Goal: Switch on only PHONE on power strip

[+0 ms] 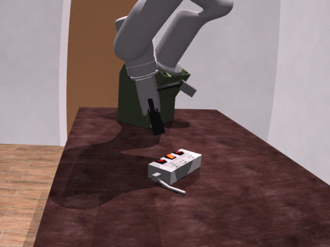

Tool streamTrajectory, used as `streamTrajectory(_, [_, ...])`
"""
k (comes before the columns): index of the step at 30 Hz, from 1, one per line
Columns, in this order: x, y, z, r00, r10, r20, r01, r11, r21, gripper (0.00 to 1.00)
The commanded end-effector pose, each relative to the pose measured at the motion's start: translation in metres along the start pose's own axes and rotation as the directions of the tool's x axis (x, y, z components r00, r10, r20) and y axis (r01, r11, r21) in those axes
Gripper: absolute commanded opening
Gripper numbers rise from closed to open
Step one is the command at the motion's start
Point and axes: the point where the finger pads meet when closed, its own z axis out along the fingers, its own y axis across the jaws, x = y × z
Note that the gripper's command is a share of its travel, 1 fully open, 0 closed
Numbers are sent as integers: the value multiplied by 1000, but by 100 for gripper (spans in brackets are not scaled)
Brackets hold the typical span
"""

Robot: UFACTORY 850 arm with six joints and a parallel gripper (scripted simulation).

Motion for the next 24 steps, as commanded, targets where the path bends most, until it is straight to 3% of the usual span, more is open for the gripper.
streamTrajectory(1, [-10,1,-2,993,104,53,-100,992,-81,0])
streamTrajectory(24, [-12,0,-2,989,130,63,-124,988,-96,0])
